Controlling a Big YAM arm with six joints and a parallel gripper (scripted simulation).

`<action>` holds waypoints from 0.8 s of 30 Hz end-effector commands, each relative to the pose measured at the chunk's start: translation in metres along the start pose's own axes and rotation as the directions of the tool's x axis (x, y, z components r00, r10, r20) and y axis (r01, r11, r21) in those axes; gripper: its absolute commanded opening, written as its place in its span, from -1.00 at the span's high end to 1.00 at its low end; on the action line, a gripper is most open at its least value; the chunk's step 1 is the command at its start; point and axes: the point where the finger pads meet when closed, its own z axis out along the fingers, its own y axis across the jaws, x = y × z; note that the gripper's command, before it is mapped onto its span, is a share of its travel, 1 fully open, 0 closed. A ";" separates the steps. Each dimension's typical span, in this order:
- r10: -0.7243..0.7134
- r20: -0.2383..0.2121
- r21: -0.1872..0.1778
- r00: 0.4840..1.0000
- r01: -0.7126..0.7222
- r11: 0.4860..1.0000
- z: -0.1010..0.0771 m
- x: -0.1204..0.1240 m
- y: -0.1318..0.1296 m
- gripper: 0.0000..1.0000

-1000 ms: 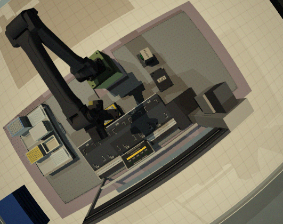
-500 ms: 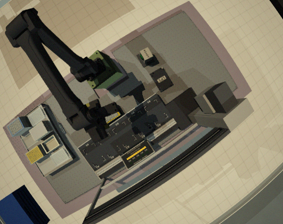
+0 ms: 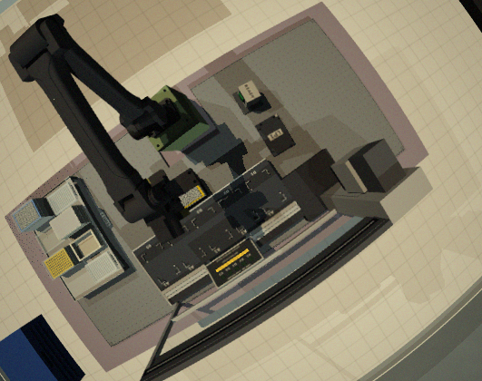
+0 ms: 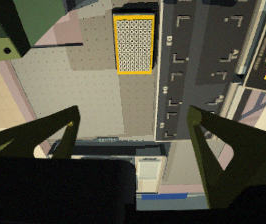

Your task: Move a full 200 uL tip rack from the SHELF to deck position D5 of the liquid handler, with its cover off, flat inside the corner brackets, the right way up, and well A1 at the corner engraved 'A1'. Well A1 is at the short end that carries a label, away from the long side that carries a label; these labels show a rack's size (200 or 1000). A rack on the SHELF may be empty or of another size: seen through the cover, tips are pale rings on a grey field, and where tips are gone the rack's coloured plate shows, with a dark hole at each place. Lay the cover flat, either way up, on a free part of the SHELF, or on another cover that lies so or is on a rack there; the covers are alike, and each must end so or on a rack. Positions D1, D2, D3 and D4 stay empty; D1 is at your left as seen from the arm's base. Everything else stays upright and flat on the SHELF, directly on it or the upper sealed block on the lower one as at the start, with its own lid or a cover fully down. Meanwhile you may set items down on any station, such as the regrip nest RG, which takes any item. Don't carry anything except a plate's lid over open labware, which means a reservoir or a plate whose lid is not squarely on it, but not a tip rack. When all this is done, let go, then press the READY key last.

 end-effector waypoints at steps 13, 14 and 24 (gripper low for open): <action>-0.013 -0.002 0.008 1.000 0.013 1.000 0.009 0.003 -0.005 -1.00; -0.013 -0.002 0.008 1.000 0.013 1.000 0.011 0.003 -0.005 -1.00; -0.013 -0.001 0.007 1.000 0.013 1.000 0.024 0.003 -0.005 -1.00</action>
